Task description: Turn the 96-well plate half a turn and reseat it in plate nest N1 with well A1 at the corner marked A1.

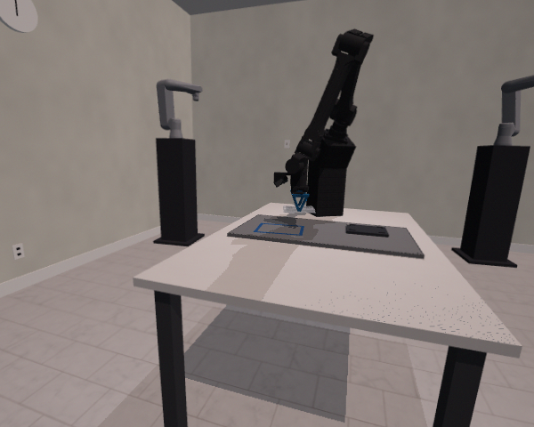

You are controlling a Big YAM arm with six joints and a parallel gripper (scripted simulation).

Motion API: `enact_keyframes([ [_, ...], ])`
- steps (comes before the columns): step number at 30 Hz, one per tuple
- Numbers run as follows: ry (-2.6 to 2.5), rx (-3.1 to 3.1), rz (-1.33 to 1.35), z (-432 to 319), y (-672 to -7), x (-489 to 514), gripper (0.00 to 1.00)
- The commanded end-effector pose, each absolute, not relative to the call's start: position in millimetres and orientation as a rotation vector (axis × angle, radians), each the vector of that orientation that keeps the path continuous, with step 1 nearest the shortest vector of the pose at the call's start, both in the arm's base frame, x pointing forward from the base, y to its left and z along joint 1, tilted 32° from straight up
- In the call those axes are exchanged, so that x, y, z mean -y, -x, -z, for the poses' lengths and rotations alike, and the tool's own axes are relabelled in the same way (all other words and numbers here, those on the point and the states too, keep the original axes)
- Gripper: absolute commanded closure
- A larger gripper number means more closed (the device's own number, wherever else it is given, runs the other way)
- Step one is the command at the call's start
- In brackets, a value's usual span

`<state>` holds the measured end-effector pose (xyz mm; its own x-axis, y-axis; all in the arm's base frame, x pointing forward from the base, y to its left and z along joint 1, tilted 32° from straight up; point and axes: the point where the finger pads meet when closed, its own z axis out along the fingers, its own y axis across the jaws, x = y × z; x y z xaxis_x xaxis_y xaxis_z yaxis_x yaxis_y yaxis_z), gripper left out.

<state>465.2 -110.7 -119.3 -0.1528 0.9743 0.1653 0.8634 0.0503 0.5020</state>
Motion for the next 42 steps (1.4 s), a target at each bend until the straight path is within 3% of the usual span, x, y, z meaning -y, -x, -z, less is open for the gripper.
enact_keyframes([
  [1, -1.686, -2.186, -0.719, 106, -473, 102, 1.0],
  [31, -0.499, -2.574, -0.444, 90, -453, 10, 1.0],
  [42, -0.454, -2.579, -0.434, 85, -447, -19, 1.0],
])
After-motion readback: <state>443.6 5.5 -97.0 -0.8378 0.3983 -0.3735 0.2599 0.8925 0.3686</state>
